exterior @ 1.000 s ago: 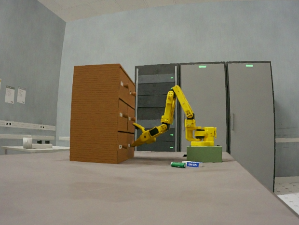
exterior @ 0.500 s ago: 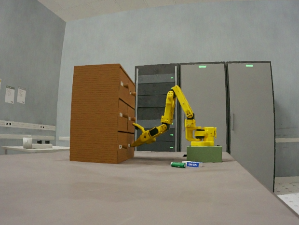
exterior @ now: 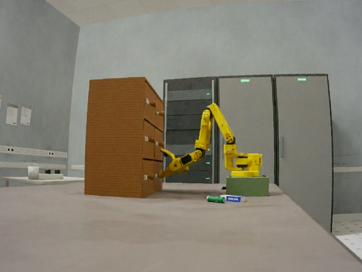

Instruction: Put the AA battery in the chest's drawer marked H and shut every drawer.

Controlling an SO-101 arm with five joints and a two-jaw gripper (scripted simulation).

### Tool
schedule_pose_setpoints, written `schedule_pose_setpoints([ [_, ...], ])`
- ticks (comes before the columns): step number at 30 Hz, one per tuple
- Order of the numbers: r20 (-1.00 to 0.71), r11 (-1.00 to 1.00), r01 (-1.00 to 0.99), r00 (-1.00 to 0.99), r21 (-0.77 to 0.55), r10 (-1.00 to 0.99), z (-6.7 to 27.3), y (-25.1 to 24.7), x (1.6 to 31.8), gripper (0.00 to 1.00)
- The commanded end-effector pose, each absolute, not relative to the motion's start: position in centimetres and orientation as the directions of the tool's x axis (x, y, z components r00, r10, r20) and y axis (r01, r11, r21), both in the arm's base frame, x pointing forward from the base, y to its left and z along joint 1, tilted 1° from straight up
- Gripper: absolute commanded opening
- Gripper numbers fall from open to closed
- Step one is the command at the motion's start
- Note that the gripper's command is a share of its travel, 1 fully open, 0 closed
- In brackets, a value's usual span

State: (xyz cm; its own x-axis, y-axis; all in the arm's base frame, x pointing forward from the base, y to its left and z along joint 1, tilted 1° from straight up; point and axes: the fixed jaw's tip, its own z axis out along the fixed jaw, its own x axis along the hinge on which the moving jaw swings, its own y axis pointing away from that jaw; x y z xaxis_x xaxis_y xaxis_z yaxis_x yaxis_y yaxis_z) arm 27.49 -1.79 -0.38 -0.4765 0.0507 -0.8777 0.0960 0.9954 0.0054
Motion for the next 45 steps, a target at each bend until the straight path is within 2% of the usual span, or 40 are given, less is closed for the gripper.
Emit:
schedule_pose_setpoints([
  [1,-0.881,0.996,0.089,-0.470,0.006,0.047,-0.36,-1.61,27.64,0.15],
  [24,-0.881,0.996,0.089,-0.470,0.006,0.047,-0.36,-1.61,27.64,0.00],
  [45,-0.881,0.996,0.092,-0.470,0.004,0.047,-0.35,-1.70,27.50,0.00],
])
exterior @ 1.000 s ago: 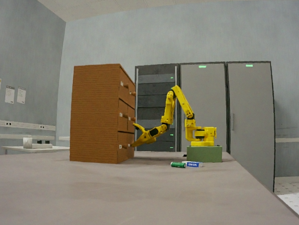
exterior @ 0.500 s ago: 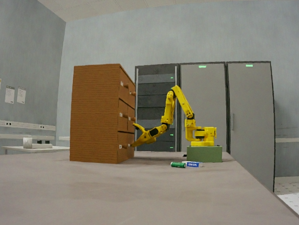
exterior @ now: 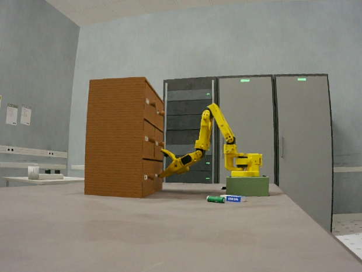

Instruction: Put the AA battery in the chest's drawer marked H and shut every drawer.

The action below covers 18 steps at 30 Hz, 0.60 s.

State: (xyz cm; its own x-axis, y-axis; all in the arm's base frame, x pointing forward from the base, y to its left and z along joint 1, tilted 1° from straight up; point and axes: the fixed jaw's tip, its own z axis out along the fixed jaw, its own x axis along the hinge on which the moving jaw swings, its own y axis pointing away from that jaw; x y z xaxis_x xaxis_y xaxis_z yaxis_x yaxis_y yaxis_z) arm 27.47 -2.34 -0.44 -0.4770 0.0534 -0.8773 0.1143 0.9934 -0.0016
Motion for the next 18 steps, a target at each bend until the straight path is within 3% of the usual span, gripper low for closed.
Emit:
schedule_pose_setpoints([
  [1,-0.881,0.996,0.094,-0.470,0.004,0.047,-0.3,-1.8,27.4,0.00],
  [18,-0.882,0.993,0.115,-0.469,-0.005,0.050,-0.2,-2.4,26.4,0.00],
])
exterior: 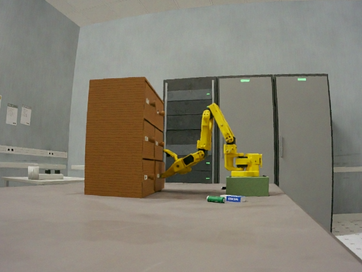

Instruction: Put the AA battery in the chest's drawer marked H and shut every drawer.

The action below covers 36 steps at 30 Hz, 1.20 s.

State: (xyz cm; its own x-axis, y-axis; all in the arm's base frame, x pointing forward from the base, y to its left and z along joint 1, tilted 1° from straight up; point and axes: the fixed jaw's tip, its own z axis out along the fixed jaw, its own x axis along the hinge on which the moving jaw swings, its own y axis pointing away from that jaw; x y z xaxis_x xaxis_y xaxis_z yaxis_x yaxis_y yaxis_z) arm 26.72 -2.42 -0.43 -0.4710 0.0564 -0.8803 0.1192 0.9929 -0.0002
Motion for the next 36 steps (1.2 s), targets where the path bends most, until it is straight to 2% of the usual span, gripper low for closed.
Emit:
schedule_pose_setpoints([
  [1,-0.882,0.993,0.115,-0.469,-0.005,0.050,-0.2,-2.4,26.4,0.00],
  [36,-0.882,0.992,0.127,-0.468,-0.005,0.056,-0.2,-2.5,25.3,0.00],
])
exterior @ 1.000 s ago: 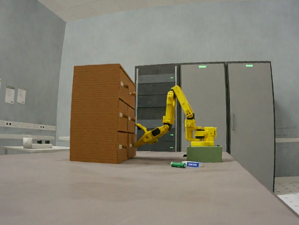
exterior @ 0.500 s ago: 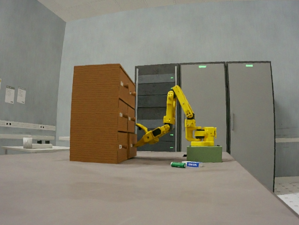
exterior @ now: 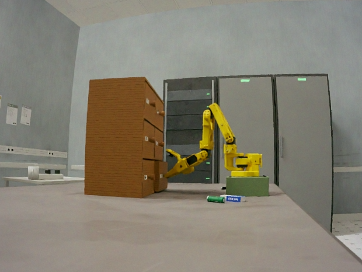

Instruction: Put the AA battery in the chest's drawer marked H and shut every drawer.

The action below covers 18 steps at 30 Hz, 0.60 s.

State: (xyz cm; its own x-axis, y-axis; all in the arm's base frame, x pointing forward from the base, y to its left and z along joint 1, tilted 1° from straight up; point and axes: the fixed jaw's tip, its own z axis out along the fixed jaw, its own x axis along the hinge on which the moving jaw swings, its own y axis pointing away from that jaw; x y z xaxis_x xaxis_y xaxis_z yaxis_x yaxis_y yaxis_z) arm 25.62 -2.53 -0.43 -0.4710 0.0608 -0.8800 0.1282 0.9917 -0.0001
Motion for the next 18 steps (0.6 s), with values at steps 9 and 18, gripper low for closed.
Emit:
schedule_pose_setpoints([
  [9,-0.882,0.992,0.127,-0.468,-0.005,0.056,-0.22,-2.52,25.35,0.00],
  [18,-0.882,0.991,0.131,-0.468,-0.005,0.058,-0.23,-2.59,24.98,0.00],
])
